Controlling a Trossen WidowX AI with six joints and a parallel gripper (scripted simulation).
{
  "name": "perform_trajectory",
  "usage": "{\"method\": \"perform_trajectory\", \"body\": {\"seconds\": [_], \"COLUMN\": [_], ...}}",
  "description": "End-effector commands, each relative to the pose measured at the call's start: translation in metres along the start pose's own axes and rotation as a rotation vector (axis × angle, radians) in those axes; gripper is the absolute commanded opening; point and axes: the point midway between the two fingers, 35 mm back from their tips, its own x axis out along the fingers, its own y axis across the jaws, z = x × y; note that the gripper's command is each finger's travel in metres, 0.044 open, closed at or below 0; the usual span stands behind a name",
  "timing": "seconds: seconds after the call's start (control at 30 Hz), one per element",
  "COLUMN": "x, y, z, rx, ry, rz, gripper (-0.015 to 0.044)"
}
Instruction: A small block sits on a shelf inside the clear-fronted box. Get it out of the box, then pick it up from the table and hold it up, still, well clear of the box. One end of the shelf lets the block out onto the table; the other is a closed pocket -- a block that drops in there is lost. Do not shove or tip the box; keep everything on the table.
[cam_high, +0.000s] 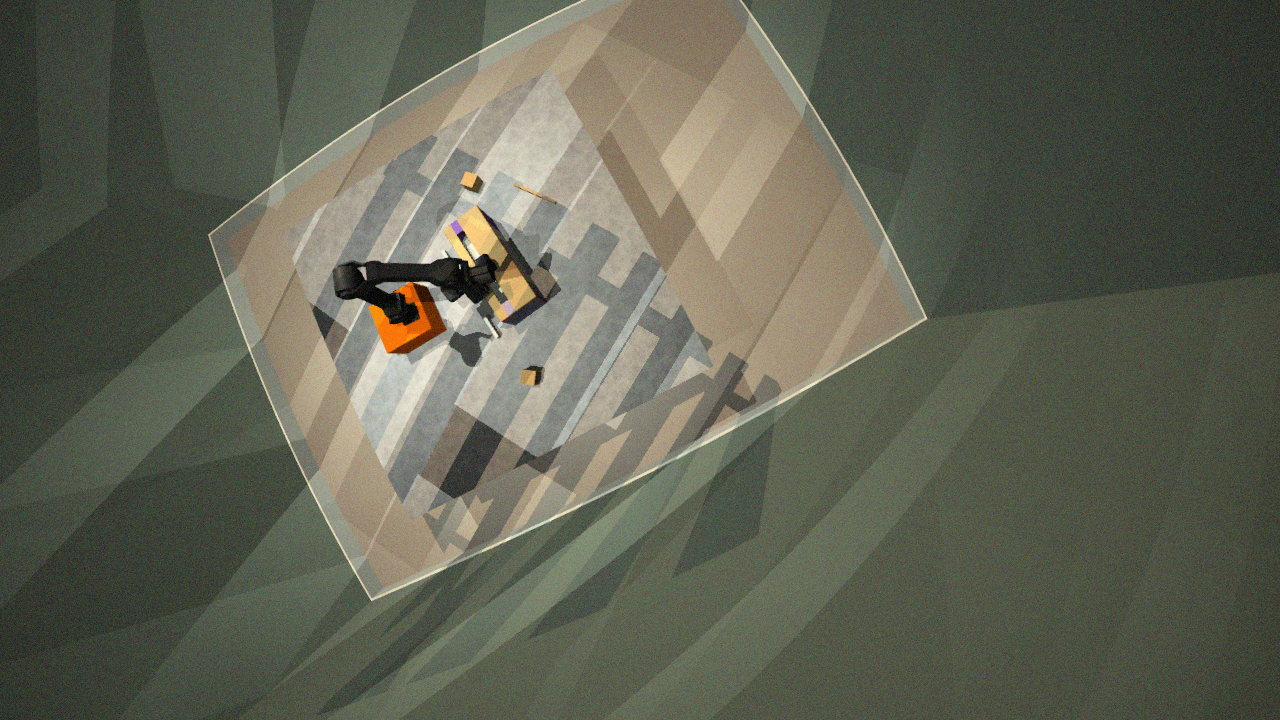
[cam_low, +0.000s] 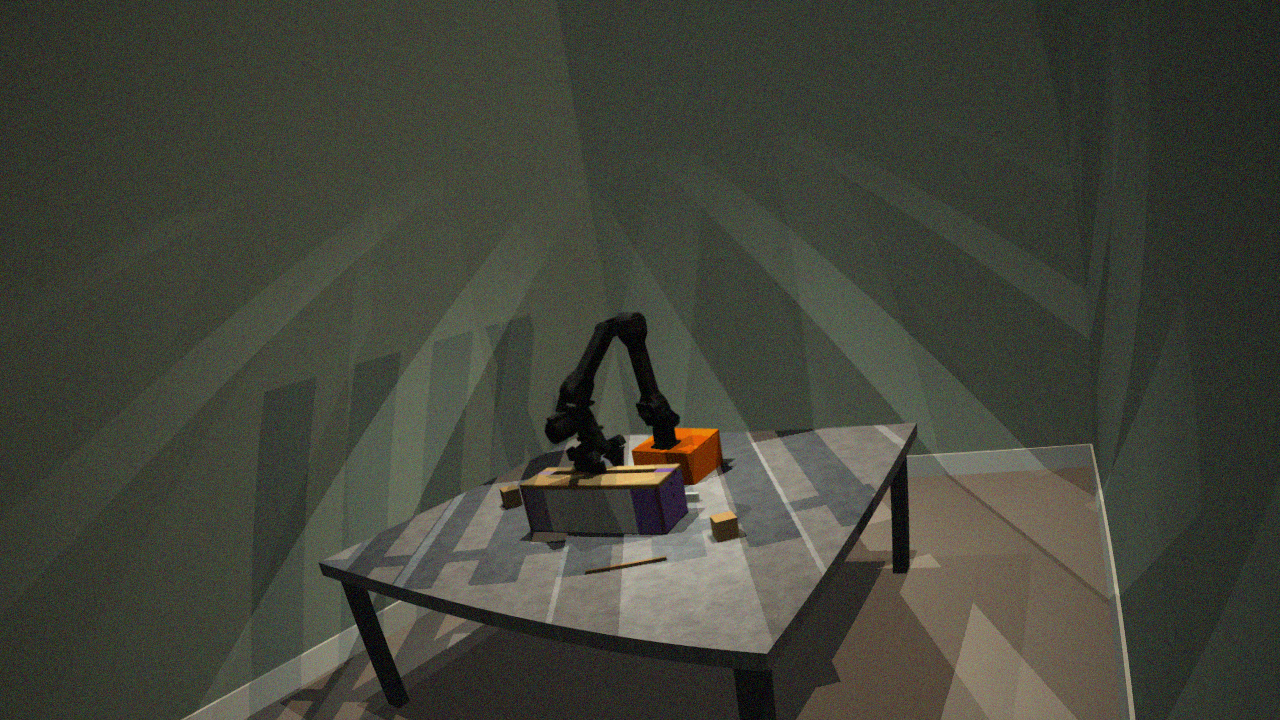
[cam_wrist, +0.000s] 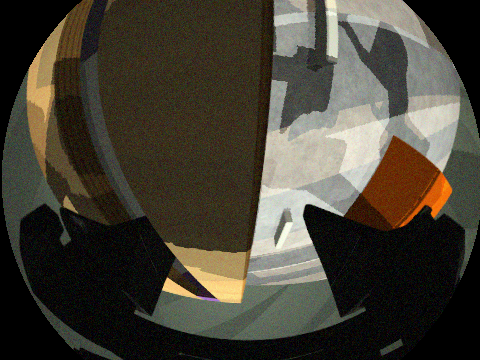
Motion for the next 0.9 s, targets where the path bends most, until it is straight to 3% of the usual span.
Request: {"method": "perform_trajectory", "body": {"seconds": [0.0,0.87], "x": [0.002,0.002], "y": [0.000,0.000], "z": [-0.005,-0.008], "rx": [0.000,0.000], "ry": [0.004,0.004], "rz": [0.001,0.001], "gripper": [0.0400,0.0400]}}
